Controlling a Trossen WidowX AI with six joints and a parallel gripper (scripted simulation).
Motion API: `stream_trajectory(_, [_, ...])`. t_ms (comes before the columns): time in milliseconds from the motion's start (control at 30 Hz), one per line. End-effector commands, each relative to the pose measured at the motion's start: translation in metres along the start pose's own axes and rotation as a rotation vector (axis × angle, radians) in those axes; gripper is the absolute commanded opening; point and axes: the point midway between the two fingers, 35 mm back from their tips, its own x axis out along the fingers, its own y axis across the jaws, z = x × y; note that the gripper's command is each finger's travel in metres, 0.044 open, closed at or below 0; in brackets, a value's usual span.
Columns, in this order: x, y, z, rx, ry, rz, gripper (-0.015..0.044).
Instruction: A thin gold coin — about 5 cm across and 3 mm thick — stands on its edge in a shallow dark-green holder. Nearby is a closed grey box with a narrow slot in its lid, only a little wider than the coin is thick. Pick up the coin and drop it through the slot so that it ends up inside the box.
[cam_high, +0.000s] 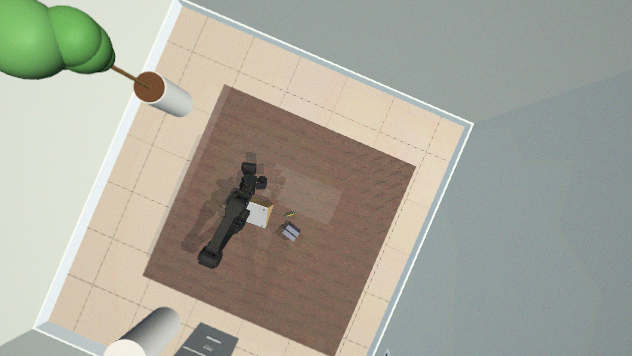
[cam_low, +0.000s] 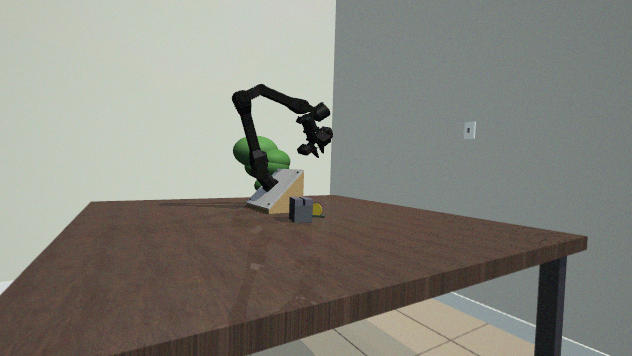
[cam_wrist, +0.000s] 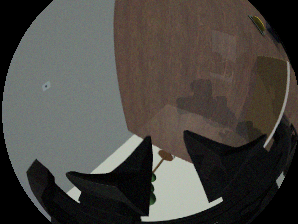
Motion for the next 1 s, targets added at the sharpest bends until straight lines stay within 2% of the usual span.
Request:
stream_trajectory(0, [-0.014,-0.027,0.069,-0.077,-0.124,-0.098,0.0161])
stream_trajectory(267, [-0.044,-0.103,0.162,-0.241,-0.204,-0.375,0.0161])
stream_trajectory(567, [-0.083,-0.211,0.220,-0.460,-0.054,-0.712,0.0161])
stream_trajectory(967, [-0.078,-0.227,0.222,-0.475,-0.038,-0.730,0.0161])
